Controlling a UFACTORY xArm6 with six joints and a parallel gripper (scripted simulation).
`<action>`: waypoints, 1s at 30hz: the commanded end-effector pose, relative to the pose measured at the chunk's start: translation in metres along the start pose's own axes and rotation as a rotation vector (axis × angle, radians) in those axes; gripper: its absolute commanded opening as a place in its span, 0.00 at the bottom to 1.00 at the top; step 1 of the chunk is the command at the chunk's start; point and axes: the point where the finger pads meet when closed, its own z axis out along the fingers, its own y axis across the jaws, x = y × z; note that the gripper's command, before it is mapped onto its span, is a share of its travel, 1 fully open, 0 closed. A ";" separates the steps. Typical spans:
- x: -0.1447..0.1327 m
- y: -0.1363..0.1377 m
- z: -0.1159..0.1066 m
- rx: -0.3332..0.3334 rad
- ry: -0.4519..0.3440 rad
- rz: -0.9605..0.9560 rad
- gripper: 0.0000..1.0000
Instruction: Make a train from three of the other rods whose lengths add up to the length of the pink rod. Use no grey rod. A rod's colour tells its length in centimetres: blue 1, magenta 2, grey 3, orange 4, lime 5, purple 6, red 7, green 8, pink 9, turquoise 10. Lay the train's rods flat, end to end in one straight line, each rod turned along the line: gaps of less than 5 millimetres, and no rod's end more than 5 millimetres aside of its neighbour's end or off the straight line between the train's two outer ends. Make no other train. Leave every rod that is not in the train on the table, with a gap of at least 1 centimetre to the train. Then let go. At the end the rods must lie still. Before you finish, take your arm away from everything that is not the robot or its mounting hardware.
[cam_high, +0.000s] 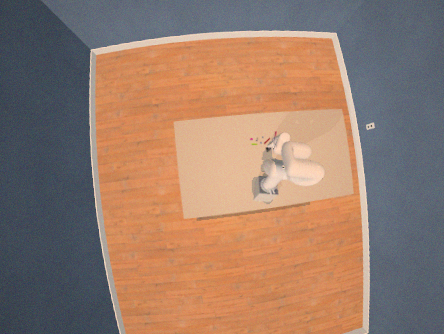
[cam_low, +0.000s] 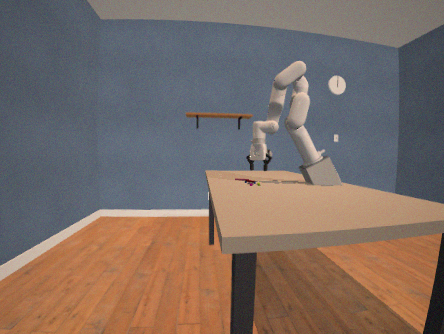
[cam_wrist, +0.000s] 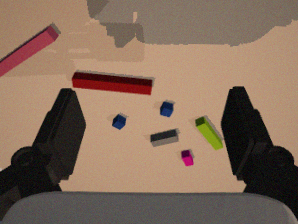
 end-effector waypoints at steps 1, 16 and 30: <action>-0.001 -0.001 0.000 0.002 -0.001 -0.003 1.00; -0.027 0.004 -0.003 -0.004 -0.003 -0.462 1.00; -0.051 0.009 -0.006 -0.002 -0.003 -0.905 1.00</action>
